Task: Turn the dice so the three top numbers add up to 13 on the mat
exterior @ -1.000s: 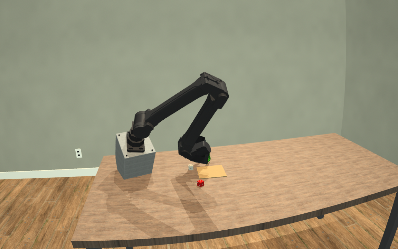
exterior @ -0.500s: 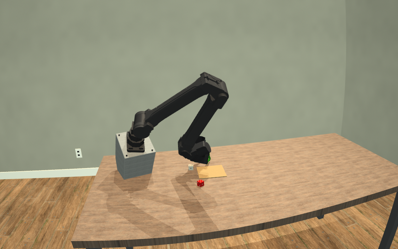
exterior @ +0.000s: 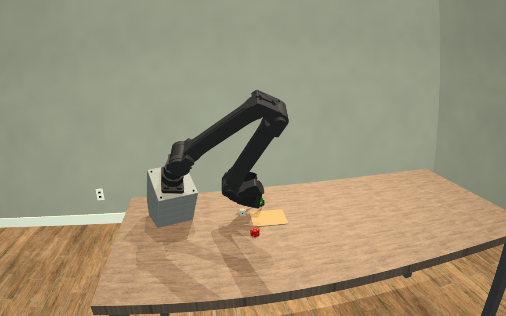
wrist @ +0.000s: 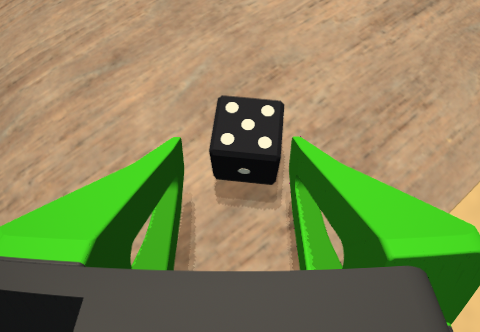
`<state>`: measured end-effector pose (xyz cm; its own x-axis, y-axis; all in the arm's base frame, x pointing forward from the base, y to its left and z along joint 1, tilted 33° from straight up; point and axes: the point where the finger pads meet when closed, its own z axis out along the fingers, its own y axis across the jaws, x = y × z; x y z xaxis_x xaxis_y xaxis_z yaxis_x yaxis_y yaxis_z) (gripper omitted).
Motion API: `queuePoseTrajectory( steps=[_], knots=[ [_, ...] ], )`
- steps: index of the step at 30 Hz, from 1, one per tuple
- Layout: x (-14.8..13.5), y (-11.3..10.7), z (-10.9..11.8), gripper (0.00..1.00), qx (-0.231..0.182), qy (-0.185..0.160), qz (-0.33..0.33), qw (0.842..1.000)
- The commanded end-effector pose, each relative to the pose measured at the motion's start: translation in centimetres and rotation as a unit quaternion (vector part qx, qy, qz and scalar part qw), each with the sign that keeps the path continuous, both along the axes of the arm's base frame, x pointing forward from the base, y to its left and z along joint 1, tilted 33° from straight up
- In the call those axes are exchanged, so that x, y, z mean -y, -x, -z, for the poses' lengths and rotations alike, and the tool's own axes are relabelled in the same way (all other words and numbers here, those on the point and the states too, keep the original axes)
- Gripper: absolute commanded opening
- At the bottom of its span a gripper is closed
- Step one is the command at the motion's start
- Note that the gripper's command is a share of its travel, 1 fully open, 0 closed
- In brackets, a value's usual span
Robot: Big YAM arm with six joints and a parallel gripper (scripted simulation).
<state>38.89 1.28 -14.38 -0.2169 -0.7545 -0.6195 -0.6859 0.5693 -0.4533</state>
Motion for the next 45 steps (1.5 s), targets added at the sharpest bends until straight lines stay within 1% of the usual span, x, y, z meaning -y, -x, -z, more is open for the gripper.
queuePoseTrajectory(
  steps=[1,6,7,9,13,14,15,18,28,31,35,37,38,41,43,45],
  knots=[
    [0.7,1.1,-1.3,0.39,0.003,0.006,-0.001,1.000],
    [1.0,1.8,-1.9,0.39,0.003,0.006,-0.001,1.000],
    [1.1,1.5,-2.0,0.39,0.006,0.007,-0.001,1.000],
    [0.6,1.4,-1.4,0.39,0.002,0.007,-0.007,1.000],
    [0.5,1.4,-1.7,0.39,0.004,0.007,-0.008,1.000],
    [0.2,1.4,-2.1,0.39,0.008,0.008,-0.012,1.000],
    [-0.2,1.9,-2.1,0.39,0.002,0.007,-0.014,1.000],
    [-0.6,2.0,-2.8,0.39,0.000,0.001,-0.007,1.000],
    [-2.6,2.3,-6.2,0.39,0.004,0.002,-0.007,1.000],
    [-2.4,2.1,-6.5,0.39,0.005,0.002,-0.002,1.000],
    [-3.0,2.3,-6.9,0.39,0.005,0.002,-0.007,1.000],
    [-2.5,2.1,-6.9,0.39,0.005,0.002,0.001,1.000],
    [-2.4,2.2,-6.6,0.39,0.001,0.002,0.002,1.000],
    [-3.1,1.5,-7.2,0.39,0.007,0.008,-0.003,1.000],
    [-3.2,1.1,-7.2,0.39,-0.002,0.020,0.006,1.000],
    [-3.5,1.0,-7.4,0.39,-0.017,0.040,0.020,0.999]
  ],
)
